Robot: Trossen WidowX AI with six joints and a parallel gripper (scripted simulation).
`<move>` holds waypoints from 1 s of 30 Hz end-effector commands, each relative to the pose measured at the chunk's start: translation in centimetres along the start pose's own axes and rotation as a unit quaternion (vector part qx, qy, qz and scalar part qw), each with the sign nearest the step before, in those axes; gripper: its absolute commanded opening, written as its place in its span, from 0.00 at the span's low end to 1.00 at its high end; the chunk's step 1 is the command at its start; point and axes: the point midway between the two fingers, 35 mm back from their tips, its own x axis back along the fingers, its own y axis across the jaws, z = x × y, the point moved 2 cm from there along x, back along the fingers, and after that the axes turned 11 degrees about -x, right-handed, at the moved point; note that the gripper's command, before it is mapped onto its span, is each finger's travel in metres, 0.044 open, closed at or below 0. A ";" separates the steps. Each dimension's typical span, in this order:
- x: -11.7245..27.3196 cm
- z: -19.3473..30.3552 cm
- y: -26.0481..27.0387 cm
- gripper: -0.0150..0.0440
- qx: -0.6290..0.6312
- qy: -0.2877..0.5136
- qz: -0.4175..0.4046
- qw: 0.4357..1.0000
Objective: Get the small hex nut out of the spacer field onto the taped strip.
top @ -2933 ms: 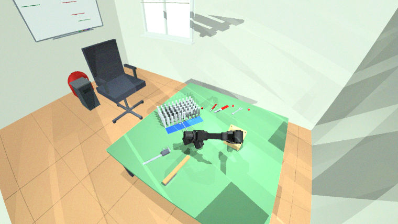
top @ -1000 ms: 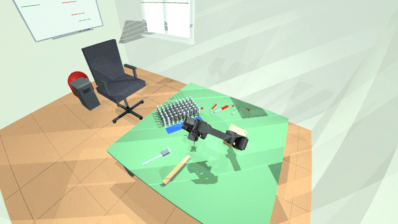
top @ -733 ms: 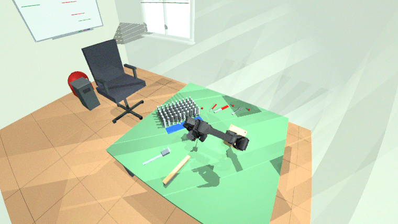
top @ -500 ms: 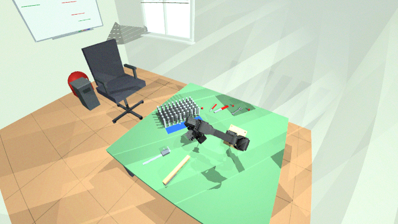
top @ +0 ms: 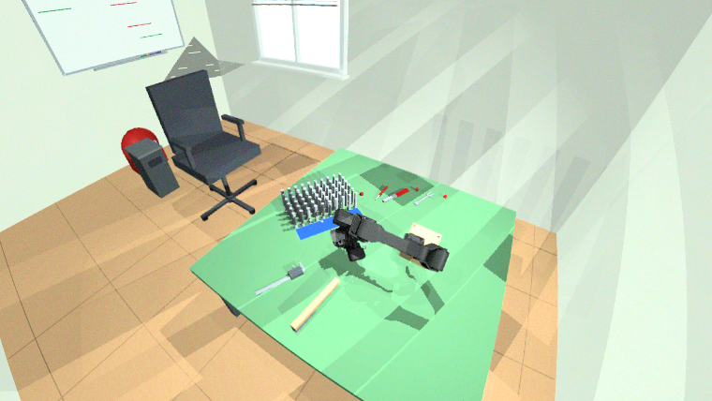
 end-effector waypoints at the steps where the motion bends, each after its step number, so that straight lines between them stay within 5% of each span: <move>1: 0.5 -0.2 0.5 0.25 -0.063 -0.008 -0.008 0.998; 30: 2.7 0.3 4.3 0.25 -0.431 0.000 -0.099 0.897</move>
